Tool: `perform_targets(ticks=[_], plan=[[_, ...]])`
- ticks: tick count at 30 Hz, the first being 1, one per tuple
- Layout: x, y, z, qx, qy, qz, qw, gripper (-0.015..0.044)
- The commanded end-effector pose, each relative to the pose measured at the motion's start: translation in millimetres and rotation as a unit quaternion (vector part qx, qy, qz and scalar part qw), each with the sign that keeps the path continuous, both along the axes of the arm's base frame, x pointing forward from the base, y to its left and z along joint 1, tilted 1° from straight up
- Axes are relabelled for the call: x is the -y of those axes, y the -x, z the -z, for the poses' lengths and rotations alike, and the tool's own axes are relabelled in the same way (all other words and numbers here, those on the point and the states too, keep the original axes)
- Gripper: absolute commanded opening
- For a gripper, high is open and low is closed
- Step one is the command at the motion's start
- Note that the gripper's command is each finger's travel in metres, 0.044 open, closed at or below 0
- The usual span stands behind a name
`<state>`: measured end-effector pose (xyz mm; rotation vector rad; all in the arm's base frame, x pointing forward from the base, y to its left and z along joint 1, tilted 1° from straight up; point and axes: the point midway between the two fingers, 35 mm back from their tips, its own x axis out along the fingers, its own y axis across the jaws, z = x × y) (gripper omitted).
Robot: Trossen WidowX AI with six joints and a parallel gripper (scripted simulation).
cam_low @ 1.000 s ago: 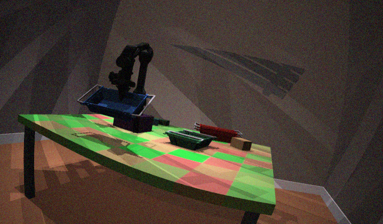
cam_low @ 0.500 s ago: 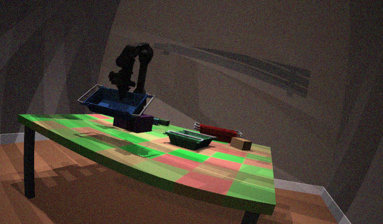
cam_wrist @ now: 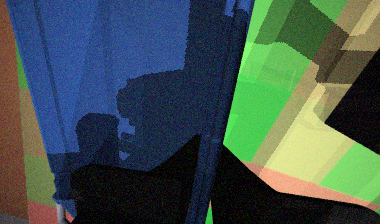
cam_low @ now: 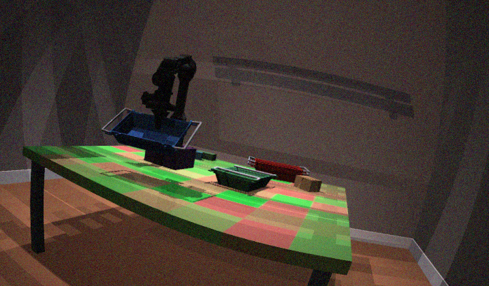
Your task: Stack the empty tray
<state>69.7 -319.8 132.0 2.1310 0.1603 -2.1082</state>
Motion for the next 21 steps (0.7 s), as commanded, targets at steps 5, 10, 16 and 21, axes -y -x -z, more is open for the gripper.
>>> perform_targets(ticks=[5, 10, 16, 21], plan=[[-6.0, -31.9, -3.3, 0.002, 0.007, -0.046, 0.999, 0.0000], [-12.9, -50.4, -3.3, 0.002, 0.007, -0.075, 0.997, 0.0000], [-22.5, -71.9, -3.4, 0.002, 0.007, -0.108, 0.994, 0.0000], [-31.7, -89.2, -3.4, 0.002, 0.007, -0.136, 0.991, 0.0000]])
